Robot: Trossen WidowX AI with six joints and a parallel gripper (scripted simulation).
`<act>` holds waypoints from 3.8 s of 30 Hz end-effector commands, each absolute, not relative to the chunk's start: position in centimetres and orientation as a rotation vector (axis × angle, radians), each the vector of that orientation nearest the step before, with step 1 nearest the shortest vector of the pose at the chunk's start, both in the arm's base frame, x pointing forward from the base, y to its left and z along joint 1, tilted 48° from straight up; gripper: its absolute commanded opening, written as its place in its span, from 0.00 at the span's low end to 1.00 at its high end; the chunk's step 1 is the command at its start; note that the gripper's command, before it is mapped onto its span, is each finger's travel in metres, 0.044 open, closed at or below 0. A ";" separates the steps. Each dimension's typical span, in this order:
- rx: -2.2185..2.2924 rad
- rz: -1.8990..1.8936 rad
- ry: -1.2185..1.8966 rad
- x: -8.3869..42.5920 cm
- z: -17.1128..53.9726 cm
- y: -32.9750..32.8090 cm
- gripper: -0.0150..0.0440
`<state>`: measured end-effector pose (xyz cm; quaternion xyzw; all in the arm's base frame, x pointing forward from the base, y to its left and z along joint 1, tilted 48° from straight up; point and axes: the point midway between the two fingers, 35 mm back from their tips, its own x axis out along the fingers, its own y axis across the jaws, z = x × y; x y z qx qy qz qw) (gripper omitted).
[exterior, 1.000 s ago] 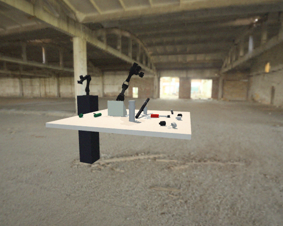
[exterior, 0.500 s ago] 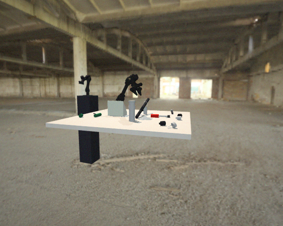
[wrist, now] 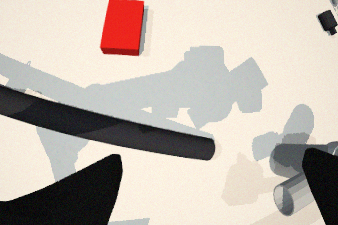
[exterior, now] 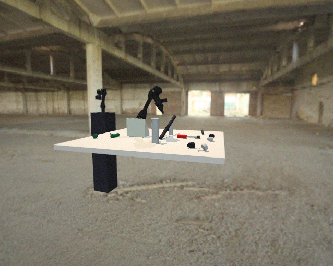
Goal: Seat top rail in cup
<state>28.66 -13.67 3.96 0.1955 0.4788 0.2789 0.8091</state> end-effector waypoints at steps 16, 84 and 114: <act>-0.640 1.347 0.407 26.3 -6.2 -20.7 1.00; -0.927 1.474 0.089 26.0 -14.3 -14.8 1.00; -0.948 1.477 0.074 26.1 -15.3 -13.2 0.34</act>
